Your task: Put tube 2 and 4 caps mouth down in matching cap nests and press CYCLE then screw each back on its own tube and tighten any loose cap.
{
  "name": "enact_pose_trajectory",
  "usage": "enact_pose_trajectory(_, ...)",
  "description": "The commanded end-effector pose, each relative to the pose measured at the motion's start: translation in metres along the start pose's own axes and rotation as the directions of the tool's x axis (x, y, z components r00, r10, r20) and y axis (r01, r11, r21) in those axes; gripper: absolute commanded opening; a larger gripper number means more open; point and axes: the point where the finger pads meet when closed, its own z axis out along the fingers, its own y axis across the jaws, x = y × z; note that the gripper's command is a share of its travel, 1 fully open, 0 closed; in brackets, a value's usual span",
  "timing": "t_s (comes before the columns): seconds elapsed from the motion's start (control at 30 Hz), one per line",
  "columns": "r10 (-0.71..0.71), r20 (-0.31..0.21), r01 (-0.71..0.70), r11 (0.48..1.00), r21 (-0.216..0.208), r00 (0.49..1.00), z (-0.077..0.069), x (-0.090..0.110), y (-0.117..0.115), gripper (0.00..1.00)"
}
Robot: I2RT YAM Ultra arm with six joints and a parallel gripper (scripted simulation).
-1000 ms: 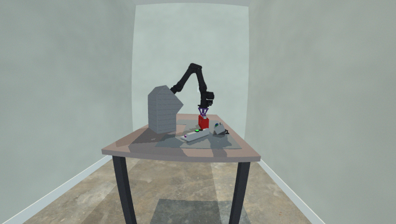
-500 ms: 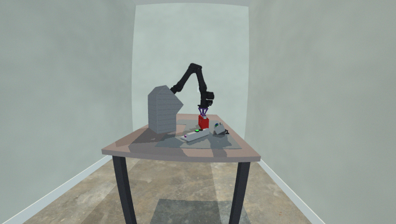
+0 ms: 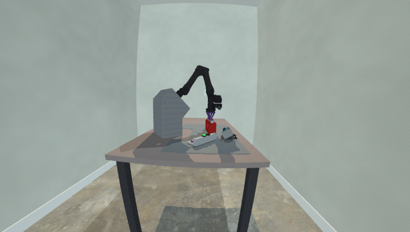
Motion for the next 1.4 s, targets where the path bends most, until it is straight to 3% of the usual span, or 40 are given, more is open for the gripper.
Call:
enact_pose_trajectory(0.0, 0.117, 0.013, -0.117, 0.993, -0.001, 0.993, -0.0024, -0.0033, -0.0001, 0.0)
enact_pose_trajectory(0.3, 0.392, 0.012, -0.392, 0.92, -0.004, 0.92, -0.0019, -0.0033, 0.0, 0.0)
enact_pose_trajectory(0.53, 0.392, 0.012, -0.392, 0.92, -0.004, 0.92, -0.0019, -0.0033, 0.0, 0.0)
enact_pose_trajectory(0.57, 0.392, 0.012, -0.392, 0.92, -0.004, 0.92, -0.0019, -0.0033, 0.0, 0.49)
enact_pose_trajectory(0.9, 0.392, 0.012, -0.392, 0.92, -0.004, 0.92, -0.0019, -0.0033, 0.0, 0.49)
enact_pose_trajectory(1.03, 0.241, 0.012, -0.241, 0.971, -0.002, 0.971, -0.0029, -0.0033, 0.0001, 0.49)
enact_pose_trajectory(1.1, 0.241, 0.012, -0.241, 0.971, -0.002, 0.971, -0.0029, -0.0033, 0.0001, 0.49)
enact_pose_trajectory(1.37, -0.077, 0.012, 0.077, 0.997, 0.002, 0.997, -0.0029, -0.0033, 0.0, 0.49)
